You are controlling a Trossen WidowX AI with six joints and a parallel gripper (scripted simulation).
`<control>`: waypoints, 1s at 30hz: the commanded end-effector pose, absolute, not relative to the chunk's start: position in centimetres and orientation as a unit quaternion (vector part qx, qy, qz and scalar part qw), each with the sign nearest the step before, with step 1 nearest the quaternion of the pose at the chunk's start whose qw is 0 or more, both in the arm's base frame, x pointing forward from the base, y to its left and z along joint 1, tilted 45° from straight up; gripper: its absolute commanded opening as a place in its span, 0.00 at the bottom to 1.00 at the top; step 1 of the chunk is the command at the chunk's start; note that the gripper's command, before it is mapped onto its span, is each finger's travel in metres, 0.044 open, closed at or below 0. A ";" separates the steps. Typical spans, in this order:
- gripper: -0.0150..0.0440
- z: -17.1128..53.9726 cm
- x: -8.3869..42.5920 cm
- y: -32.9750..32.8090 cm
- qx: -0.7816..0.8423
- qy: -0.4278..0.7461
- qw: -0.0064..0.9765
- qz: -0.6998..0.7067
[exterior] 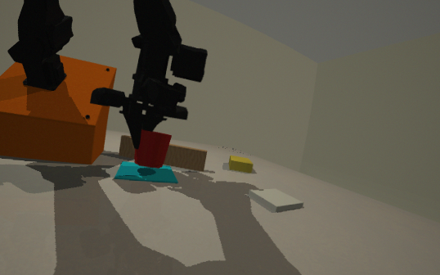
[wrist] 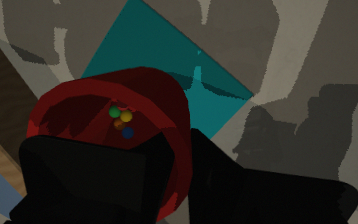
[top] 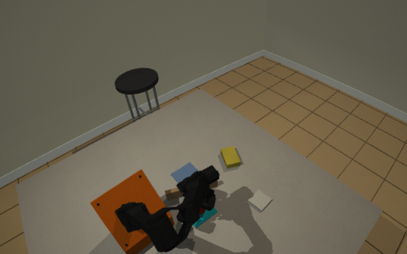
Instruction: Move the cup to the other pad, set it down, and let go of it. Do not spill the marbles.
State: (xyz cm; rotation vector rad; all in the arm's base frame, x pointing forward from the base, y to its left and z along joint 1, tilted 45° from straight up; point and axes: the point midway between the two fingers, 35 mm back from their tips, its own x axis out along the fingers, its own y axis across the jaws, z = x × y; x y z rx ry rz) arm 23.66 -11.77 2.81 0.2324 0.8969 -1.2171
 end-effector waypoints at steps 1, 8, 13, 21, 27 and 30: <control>0.25 2.3 23.3 -12.1 0.102 0.411 0.719 -0.551; 0.25 2.0 23.3 -12.5 0.101 0.410 0.719 -0.551; 0.25 2.3 23.5 -12.4 0.104 0.406 0.721 -0.552; 0.30 2.3 23.5 -12.4 0.104 0.406 0.721 -0.552; 0.47 2.3 23.5 -12.4 0.104 0.406 0.721 -0.552; 0.47 2.3 23.5 -12.4 0.104 0.406 0.721 -0.552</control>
